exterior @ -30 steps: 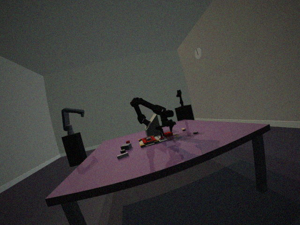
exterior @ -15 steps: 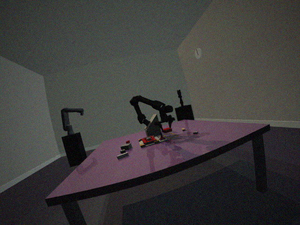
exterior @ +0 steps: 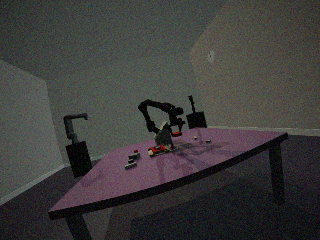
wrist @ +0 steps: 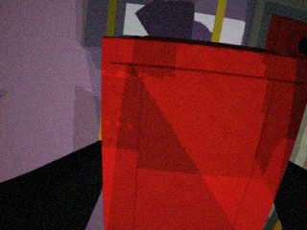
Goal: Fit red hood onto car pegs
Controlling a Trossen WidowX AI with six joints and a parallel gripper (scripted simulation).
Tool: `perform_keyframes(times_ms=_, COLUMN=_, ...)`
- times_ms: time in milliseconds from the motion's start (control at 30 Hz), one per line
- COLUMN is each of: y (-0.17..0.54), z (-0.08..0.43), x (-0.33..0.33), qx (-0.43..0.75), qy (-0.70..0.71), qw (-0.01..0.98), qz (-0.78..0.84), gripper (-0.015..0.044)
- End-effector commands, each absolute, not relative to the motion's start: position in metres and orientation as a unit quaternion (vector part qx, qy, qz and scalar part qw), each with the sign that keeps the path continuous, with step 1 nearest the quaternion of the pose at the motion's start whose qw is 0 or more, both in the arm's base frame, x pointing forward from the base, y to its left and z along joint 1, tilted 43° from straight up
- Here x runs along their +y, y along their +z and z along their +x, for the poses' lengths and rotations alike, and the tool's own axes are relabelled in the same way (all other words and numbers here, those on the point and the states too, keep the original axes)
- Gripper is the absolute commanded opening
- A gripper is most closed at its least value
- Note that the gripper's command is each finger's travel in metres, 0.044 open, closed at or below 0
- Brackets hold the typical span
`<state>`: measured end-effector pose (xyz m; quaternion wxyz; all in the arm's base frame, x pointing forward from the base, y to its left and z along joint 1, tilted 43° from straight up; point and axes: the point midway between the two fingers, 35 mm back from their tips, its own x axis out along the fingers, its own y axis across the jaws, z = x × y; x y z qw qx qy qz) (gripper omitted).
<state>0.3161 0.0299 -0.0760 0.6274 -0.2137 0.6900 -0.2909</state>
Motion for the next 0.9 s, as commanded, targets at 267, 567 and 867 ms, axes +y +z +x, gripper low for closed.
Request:
perform_keyframes(times_ms=267, y=-0.062, z=0.320, x=0.027, qx=0.690, qy=-0.290, qw=0.629, qz=-0.212, gripper=0.0000)
perform_keyframes(times_ms=567, y=-0.033, z=0.329, x=-0.002, qx=0.688, qy=-0.290, qw=0.632, qz=-0.206, gripper=0.0000)
perform_keyframes(times_ms=867, y=-0.005, z=0.331, x=-0.033, qx=0.687, qy=-0.293, qw=0.634, qz=-0.202, gripper=0.0000)
